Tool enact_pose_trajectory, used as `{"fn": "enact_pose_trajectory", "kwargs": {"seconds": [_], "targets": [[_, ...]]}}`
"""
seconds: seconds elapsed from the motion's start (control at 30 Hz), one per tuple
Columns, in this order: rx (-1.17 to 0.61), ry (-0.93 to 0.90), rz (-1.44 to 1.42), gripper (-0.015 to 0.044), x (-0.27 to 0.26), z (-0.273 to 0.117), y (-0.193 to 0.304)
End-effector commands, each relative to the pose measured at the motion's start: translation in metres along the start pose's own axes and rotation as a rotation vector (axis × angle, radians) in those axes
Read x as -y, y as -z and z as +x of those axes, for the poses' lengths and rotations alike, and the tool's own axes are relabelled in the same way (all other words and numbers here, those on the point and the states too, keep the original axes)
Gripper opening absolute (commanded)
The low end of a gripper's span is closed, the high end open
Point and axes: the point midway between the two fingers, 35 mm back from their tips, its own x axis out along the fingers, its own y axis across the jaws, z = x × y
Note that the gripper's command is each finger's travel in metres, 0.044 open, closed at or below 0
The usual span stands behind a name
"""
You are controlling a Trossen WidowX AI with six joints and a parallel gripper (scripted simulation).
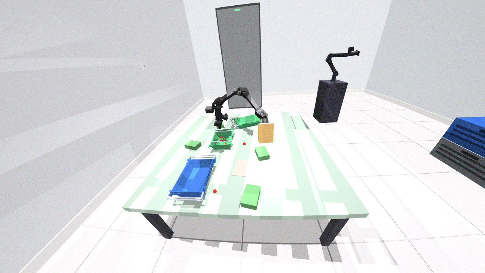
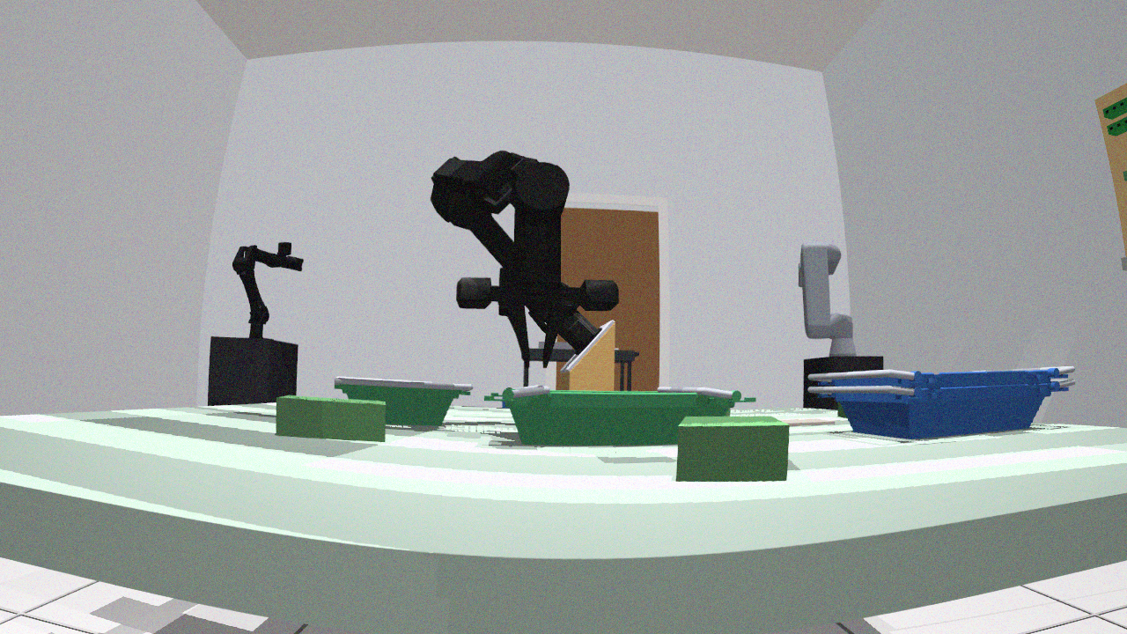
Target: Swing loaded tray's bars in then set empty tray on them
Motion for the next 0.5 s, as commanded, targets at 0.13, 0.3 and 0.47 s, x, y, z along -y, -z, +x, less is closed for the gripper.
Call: {"fn": "enact_pose_trajectory", "kwargs": {"seconds": [0.13,0.3,0.47], "targets": [[-0.001,0.0,-0.001,0.0,0.0003,0.0,0.0001],[-0.001,0.0,-0.001,0.0,0.0003,0.0,0.0001],[0.0,0.0,0.0,0.0,0.0,0.0,0.0]]}}
